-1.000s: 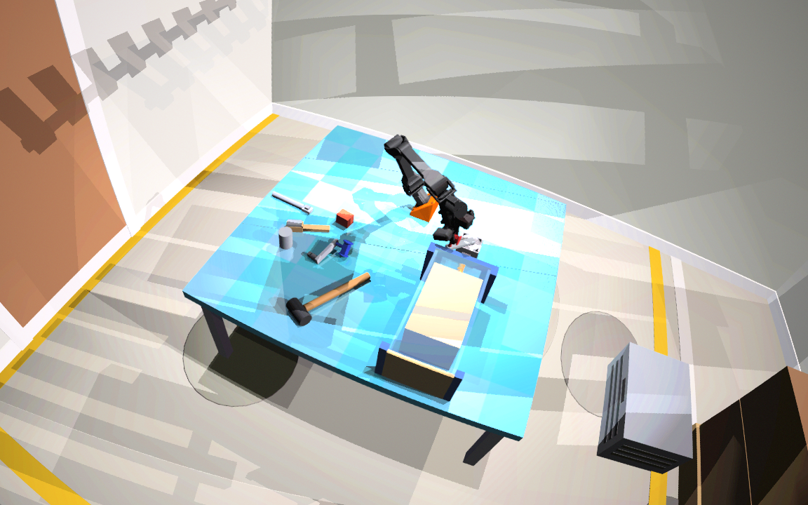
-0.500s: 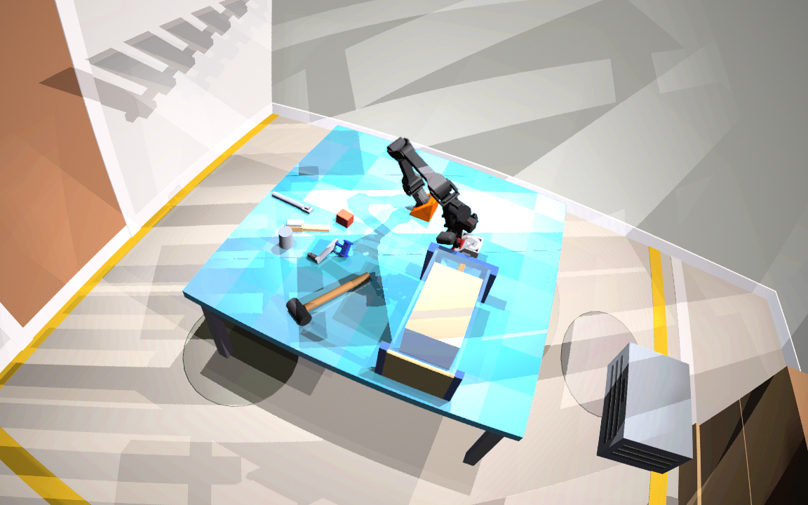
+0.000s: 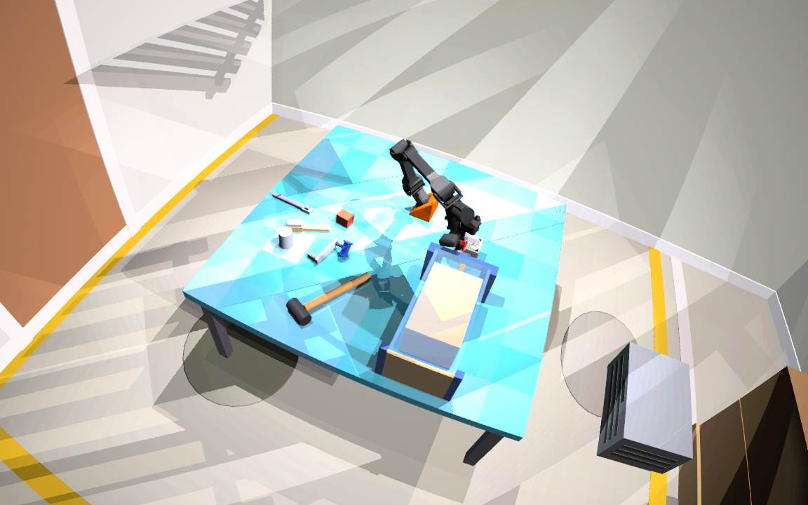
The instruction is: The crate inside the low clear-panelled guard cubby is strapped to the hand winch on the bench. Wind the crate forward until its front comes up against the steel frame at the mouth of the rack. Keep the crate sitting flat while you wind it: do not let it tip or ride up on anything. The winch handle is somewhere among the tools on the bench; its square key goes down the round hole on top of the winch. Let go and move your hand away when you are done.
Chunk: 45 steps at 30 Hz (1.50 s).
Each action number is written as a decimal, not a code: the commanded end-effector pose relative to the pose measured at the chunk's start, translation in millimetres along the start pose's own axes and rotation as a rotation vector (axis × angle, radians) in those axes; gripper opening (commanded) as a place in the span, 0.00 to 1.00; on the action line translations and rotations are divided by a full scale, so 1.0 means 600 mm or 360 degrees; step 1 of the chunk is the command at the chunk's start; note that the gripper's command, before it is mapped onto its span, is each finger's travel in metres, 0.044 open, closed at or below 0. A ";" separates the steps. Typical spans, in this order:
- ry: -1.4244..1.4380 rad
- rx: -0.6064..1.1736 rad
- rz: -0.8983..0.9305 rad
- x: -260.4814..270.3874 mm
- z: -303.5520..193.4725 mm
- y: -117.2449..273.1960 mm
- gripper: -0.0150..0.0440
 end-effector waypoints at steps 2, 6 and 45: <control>-0.0006 -0.0027 -0.0009 0.000 0.023 -0.010 0.25; -0.0006 -0.0028 -0.0009 0.001 0.030 -0.013 0.25; -0.0007 -0.0034 -0.0008 0.029 0.096 -0.042 0.25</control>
Point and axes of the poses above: the point midway between the two fingers, 35 mm back from their tips, its own y axis back along the fingers, its own x axis across the jaws, z = x × y, the point moved 4 cm from there along y, back along the fingers, and after that the axes turned 11 degrees about -y, right-handed, at the moved point
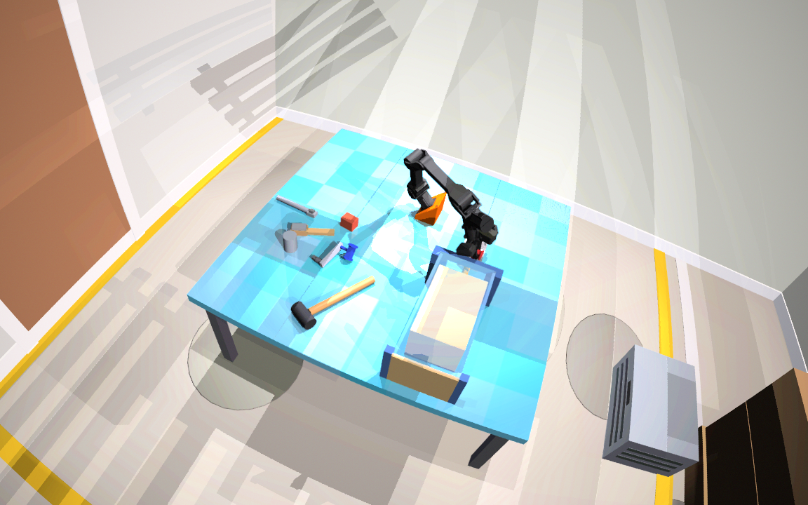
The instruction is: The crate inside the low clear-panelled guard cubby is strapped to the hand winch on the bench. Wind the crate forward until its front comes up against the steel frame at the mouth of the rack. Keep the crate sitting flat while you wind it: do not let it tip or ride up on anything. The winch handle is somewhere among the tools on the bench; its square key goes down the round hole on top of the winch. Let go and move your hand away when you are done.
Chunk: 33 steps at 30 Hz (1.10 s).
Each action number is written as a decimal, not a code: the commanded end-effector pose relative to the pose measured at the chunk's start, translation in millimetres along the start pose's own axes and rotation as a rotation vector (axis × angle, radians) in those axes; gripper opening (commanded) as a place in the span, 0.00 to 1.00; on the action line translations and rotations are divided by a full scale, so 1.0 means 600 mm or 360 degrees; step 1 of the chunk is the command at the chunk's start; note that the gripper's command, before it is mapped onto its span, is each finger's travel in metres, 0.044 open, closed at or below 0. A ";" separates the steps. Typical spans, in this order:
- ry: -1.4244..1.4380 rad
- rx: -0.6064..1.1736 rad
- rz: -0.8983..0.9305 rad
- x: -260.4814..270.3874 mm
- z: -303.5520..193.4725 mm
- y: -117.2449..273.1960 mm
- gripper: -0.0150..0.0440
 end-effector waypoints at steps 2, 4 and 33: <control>0.0008 -0.0035 0.0016 0.017 0.025 -0.011 0.25; 0.0008 -0.0036 0.0016 0.020 0.028 -0.012 0.25; 0.0008 -0.0040 0.0018 0.063 0.062 -0.029 0.25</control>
Point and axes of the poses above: the point midway between the two fingers, 35 mm back from their tips, its own y axis back along the fingers, its own x axis across the jaws, z = x × y, the point moved 4 cm from there along y, back along the fingers, and after that the axes turned 11 degrees about -y, right-handed, at the moved point
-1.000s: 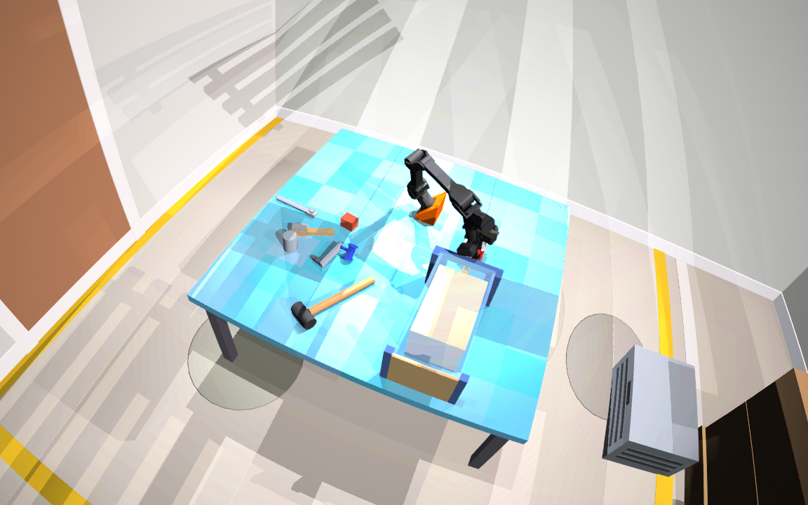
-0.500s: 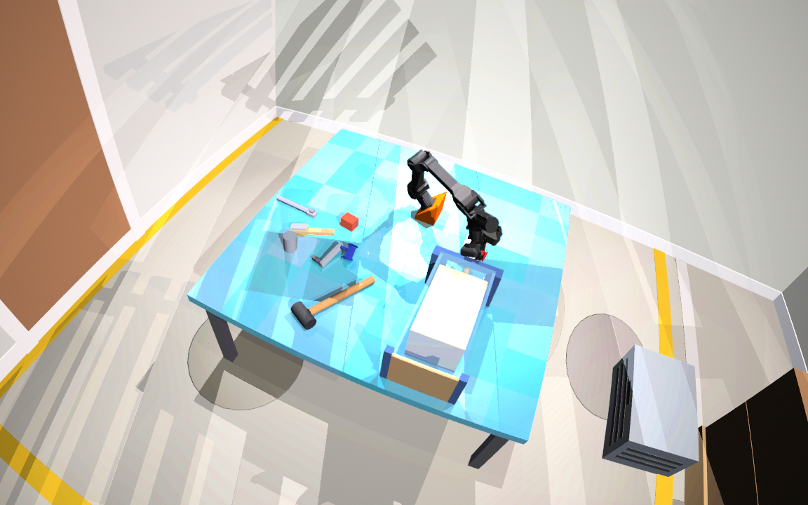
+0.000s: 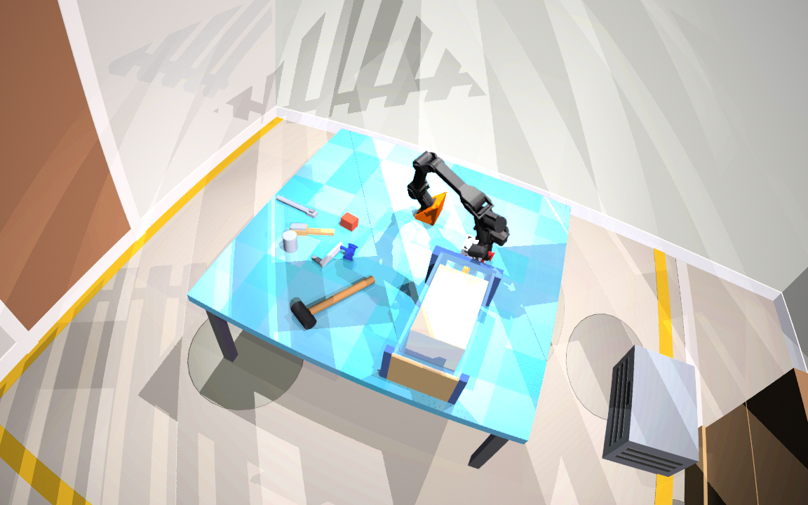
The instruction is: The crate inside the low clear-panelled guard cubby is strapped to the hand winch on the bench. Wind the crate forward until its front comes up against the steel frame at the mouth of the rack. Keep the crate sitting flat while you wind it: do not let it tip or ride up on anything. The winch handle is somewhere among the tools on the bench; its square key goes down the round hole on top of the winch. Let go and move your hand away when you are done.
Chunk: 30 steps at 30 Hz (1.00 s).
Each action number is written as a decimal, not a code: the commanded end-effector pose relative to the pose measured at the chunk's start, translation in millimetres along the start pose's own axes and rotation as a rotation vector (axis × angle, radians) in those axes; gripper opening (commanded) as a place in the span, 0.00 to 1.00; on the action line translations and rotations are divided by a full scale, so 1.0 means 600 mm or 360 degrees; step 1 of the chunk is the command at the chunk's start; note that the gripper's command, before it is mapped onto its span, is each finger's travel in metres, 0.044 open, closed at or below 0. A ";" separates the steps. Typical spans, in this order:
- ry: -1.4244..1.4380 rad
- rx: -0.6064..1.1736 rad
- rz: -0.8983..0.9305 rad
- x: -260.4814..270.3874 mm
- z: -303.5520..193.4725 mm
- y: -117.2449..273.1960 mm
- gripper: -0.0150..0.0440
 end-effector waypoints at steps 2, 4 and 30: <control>0.0012 -0.0017 0.0035 0.023 0.014 -0.008 0.25; 0.0012 -0.0018 0.0036 0.026 0.015 -0.009 0.25; 0.0013 -0.0020 0.0039 0.075 0.030 -0.018 0.25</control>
Point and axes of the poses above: the point midway between the two fingers, 35 mm back from their tips, its own y axis back along the fingers, its own x axis across the jaws, z = x × y, the point moved 4 cm from there along y, back along the fingers, and after that the axes turned 11 degrees about -y, right-handed, at the moved point
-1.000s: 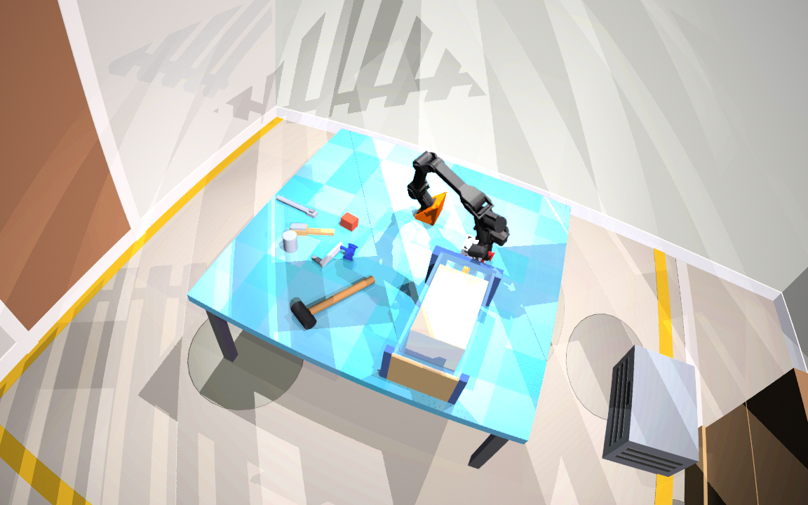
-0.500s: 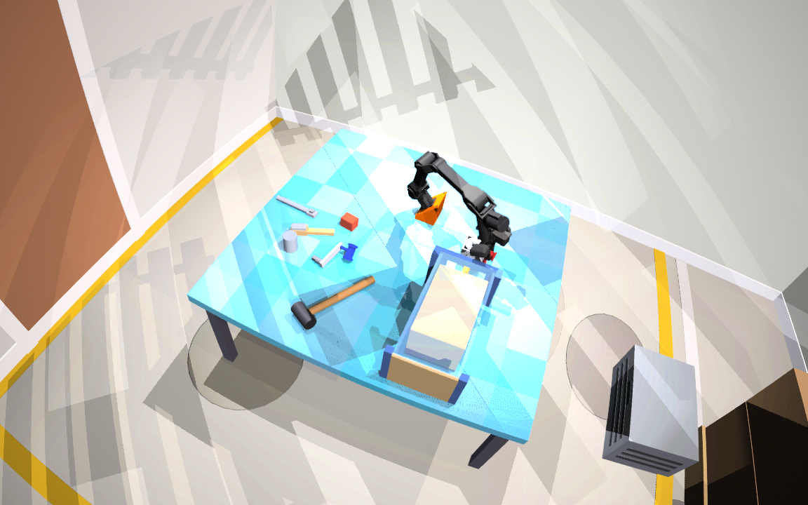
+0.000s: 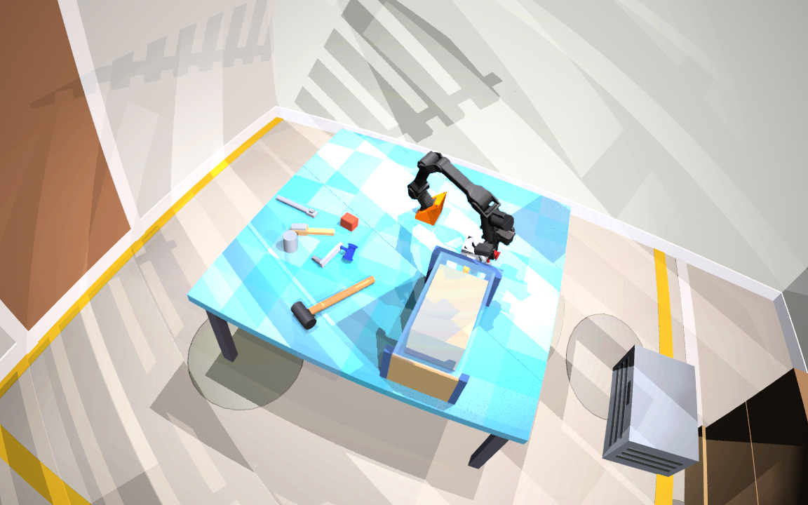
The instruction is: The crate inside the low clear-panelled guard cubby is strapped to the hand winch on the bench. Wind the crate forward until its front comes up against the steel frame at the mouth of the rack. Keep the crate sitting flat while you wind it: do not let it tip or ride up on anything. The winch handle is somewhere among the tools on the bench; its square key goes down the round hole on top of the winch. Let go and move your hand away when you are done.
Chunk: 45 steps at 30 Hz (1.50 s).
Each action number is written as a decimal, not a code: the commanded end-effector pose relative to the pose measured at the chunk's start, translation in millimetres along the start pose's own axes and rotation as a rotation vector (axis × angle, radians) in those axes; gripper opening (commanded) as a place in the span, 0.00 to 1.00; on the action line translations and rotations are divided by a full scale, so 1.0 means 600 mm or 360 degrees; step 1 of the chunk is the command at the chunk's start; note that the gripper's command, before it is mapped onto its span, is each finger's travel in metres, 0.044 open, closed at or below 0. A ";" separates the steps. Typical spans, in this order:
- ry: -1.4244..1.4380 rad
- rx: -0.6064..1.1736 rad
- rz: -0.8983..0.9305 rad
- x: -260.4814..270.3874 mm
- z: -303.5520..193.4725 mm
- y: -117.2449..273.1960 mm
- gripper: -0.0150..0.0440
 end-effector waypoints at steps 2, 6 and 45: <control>0.0046 -0.0017 0.0064 0.044 0.011 -0.006 0.25; 0.0047 -0.0017 0.0064 0.052 0.011 -0.007 0.25; 0.0048 -0.0018 0.0071 0.130 0.000 -0.006 0.25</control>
Point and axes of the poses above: the point midway between the two fingers, 35 mm back from their tips, its own y axis back along the fingers, its own x axis across the jaws, z = x × y, the point moved 4 cm from there along y, back along the fingers, and after that the axes turned 11 degrees about -y, right-handed, at the moved point
